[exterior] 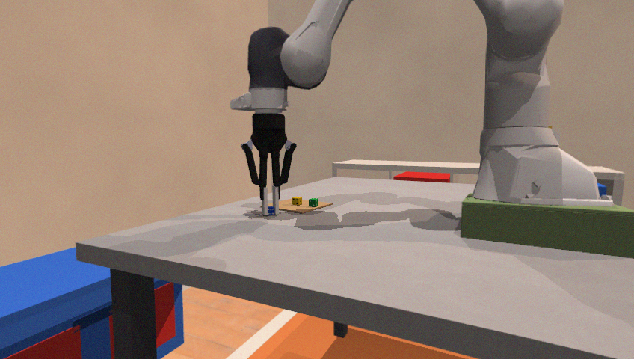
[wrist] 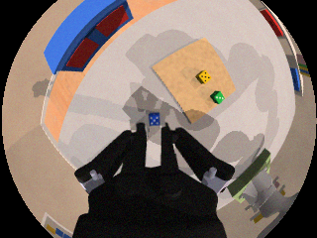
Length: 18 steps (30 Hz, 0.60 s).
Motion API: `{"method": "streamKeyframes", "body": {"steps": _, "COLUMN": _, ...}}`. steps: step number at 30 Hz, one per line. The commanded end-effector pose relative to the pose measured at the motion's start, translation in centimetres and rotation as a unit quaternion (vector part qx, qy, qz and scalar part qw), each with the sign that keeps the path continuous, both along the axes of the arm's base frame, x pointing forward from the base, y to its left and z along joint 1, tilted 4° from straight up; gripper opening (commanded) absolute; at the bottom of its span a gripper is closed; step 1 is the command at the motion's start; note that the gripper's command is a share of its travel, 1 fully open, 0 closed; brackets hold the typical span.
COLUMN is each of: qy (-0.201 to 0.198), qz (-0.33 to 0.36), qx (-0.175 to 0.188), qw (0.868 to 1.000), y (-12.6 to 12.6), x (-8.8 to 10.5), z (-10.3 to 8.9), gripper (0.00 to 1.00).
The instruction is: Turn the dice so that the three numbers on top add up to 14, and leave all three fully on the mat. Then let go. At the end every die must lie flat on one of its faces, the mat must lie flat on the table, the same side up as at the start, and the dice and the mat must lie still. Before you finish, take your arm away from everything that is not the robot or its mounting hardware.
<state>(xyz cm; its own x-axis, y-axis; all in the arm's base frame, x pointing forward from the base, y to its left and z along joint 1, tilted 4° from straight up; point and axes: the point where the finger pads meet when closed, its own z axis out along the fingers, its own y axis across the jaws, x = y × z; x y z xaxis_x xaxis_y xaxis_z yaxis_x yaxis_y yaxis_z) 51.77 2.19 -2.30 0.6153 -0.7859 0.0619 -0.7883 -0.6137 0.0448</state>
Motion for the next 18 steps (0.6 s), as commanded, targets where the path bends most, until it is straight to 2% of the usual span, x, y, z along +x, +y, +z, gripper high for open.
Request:
{"method": "streamKeyframes", "body": {"steps": 1, "qy": -0.001, "qz": -0.001, "qx": -0.001, "qw": 1.0, "y": 0.0, "x": 0.1, "z": 0.0, "gripper": 0.09}}
{"method": "streamKeyframes", "body": {"steps": 13, "qy": -0.001, "qz": -0.001, "qx": -0.001, "qw": 1.0, "y": 0.0, "x": 0.1, "z": 0.1, "gripper": 0.09}}
{"method": "streamKeyframes", "body": {"steps": 18, "qy": -0.001, "qz": -0.001, "qx": -0.001, "qw": 1.0, "y": 0.1, "x": 0.1, "z": 1.9, "gripper": 0.09}}
